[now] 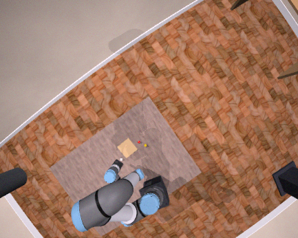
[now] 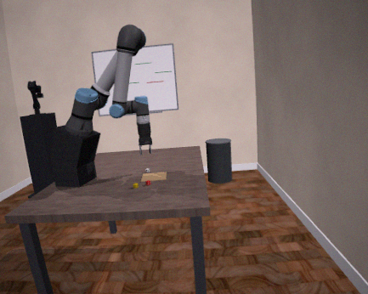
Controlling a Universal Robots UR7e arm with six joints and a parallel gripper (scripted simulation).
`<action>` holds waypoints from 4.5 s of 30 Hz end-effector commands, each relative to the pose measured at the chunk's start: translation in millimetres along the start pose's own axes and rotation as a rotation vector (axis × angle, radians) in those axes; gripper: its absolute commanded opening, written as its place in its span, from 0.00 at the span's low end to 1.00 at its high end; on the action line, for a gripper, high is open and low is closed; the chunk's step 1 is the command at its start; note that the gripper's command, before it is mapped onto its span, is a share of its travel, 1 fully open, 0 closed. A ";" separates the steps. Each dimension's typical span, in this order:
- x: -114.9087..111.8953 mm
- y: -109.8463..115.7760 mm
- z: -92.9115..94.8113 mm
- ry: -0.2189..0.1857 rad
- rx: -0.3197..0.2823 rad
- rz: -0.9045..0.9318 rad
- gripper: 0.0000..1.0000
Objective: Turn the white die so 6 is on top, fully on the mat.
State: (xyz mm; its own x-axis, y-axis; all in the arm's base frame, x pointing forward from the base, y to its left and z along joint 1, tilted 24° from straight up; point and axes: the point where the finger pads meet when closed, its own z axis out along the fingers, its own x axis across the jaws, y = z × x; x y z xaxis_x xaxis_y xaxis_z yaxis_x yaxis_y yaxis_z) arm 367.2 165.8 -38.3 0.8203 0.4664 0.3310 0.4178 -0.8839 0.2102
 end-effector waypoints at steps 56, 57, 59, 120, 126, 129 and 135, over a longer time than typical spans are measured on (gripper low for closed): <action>-2.3 5.8 31.3 0.008 -0.006 1.015 0.70; -2.3 5.8 31.3 0.008 -0.006 1.015 0.70; -2.3 5.8 31.3 0.008 -0.006 1.015 0.70; -2.0 5.1 67.4 0.008 -0.007 1.015 0.70; -1.9 5.0 73.2 0.008 -0.007 1.015 0.70; -1.9 5.0 76.9 0.008 -0.007 1.015 0.70; -1.8 4.9 81.9 0.008 -0.007 1.015 0.70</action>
State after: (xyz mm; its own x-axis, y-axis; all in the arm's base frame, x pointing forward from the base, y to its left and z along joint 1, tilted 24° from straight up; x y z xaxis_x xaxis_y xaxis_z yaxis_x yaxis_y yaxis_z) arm 398.2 157.7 -110.5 0.7841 -0.5049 0.3610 -0.4780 -0.8622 -0.1676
